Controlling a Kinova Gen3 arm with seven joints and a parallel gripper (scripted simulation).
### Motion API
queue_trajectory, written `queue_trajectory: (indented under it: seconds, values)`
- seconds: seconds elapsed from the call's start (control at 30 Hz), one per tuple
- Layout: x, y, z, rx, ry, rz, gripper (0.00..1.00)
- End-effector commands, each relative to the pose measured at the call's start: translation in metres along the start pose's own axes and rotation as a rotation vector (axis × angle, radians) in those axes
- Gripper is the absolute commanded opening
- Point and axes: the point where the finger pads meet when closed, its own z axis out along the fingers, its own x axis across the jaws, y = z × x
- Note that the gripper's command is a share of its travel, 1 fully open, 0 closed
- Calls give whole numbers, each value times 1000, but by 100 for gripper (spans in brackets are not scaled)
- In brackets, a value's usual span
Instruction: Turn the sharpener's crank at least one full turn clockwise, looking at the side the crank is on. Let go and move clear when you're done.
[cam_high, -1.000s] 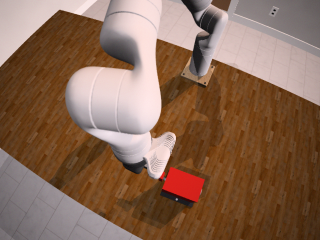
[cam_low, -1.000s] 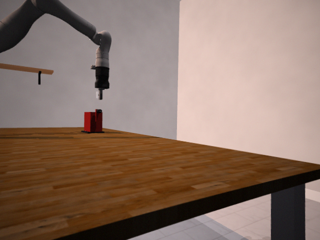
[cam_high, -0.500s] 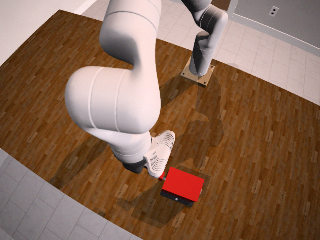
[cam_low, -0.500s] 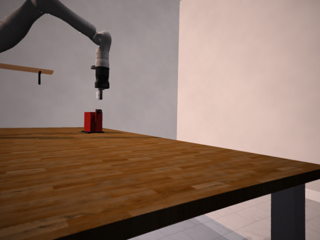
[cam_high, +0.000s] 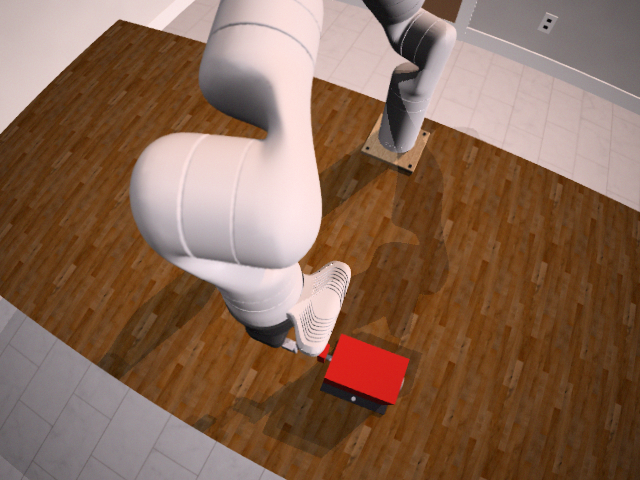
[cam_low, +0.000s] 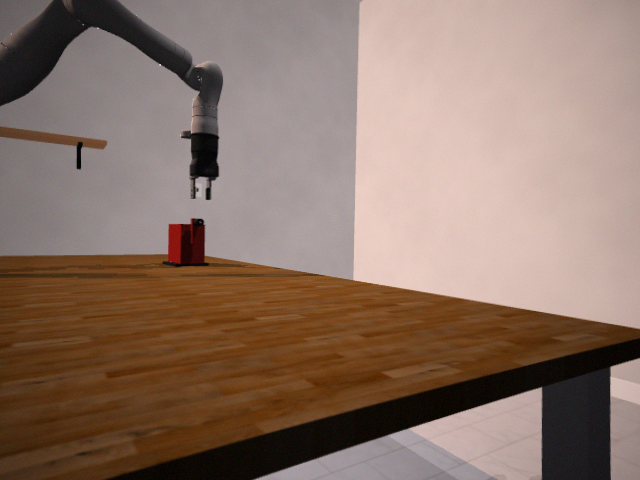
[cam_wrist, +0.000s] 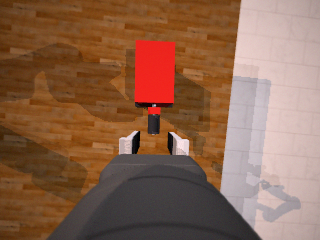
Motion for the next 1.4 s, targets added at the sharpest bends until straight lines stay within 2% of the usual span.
queue_trajectory:
  seconds: [0.0, 0.87, 1.37]
  values:
    - [0, 3, -2, -5, 1, -3, 97]
    - [0, 3, -2, -5, 1, -3, 97]
    - [-2, 2, 9, -7, -4, -7, 97]
